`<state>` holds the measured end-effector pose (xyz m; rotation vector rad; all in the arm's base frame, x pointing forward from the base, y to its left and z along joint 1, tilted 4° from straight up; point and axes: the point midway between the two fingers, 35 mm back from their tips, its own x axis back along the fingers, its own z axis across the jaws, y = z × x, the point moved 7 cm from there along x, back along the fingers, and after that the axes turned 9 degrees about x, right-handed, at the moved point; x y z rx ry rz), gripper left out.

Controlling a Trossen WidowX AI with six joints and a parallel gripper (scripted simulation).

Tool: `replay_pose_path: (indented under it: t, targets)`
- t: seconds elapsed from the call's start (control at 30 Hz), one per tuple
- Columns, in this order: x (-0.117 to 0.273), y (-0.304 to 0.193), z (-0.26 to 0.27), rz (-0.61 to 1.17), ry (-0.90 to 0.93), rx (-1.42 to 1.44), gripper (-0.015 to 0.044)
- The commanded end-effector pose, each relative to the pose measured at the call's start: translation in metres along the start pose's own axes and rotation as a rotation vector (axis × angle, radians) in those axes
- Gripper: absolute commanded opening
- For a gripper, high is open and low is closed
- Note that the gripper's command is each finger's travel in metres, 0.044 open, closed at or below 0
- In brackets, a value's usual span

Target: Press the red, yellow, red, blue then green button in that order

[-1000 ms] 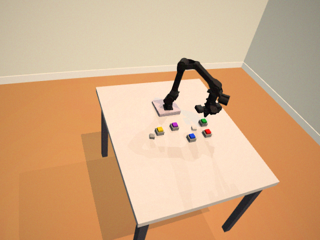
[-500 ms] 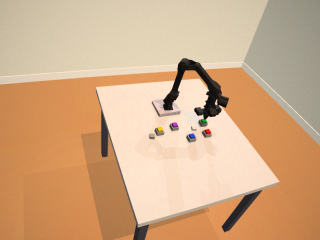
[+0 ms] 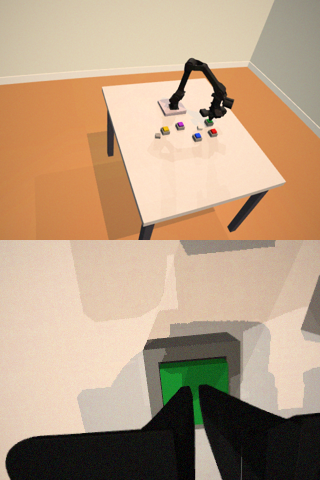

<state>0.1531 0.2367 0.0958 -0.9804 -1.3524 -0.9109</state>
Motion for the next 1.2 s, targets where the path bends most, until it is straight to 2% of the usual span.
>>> replay_pose_path:
  t: [0.0,0.43,0.57,0.7,1.0,1.13,1.17]
  targets:
    - [-0.003,-0.001,0.000,0.008,-0.003,-0.006,0.0020]
    - [-0.003,-0.001,0.000,0.008,-0.003,-0.006,0.0020]
    - [0.029,0.000,0.000,0.007,-0.003,-0.005,0.0020]
    - [0.031,0.000,0.000,0.008,-0.003,-0.006,0.0020]
    - [0.088,0.049,-0.004,0.004,-0.003,-0.006,0.0256]
    - [0.093,0.053,-0.005,0.004,-0.003,-0.006,0.0361]
    - [0.093,0.053,-0.005,0.004,-0.003,-0.006,0.0361]
